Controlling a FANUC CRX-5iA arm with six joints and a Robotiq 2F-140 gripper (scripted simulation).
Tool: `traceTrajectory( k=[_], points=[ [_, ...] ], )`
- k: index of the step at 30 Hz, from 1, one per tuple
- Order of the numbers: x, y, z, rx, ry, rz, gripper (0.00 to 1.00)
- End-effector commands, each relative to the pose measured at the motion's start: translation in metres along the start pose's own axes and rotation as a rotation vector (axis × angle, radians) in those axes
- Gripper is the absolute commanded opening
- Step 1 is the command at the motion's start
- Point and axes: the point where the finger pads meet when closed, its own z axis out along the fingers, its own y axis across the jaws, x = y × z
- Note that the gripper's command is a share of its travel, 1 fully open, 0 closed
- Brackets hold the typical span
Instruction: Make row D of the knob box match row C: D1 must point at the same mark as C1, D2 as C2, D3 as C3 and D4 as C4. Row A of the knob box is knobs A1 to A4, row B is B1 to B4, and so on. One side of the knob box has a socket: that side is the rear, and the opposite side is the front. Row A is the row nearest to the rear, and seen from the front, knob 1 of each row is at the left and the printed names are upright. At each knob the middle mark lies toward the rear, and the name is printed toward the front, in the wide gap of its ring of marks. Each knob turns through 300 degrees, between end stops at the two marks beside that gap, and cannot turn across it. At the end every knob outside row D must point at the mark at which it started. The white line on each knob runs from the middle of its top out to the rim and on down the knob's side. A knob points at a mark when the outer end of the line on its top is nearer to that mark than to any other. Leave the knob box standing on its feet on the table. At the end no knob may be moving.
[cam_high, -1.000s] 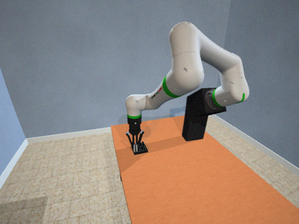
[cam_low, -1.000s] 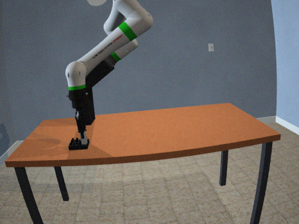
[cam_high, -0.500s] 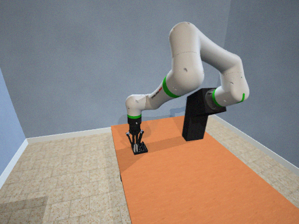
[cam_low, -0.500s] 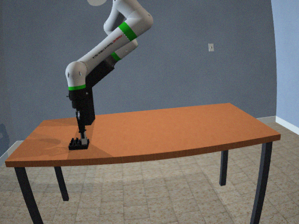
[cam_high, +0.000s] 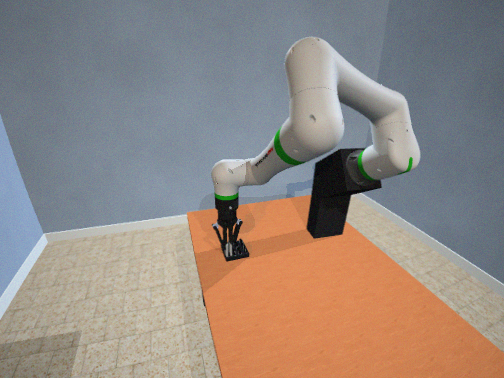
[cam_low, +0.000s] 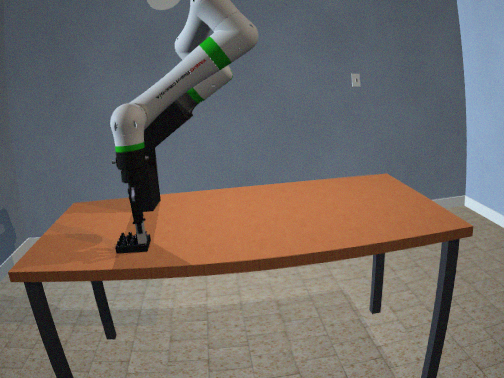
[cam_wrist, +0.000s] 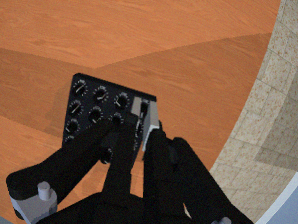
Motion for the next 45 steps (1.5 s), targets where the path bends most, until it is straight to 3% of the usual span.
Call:
traceTrajectory(
  k=[1, 7, 8, 30, 45],
  points=[
    [0.0, 0.0, 0.0, 0.0, 0.0, 0.0, 0.05],
    [0.0, 0.0, 0.0, 0.0, 0.0, 0.0, 0.05],
    [0.0, 0.0, 0.0, 0.0, 0.0, 0.0, 0.12],
    [0.0, 0.0, -0.001, 0.0, 0.0, 0.0, 0.12],
    [0.0, 0.0, -0.03, 0.0, 0.0, 0.0, 0.12]
  ],
)
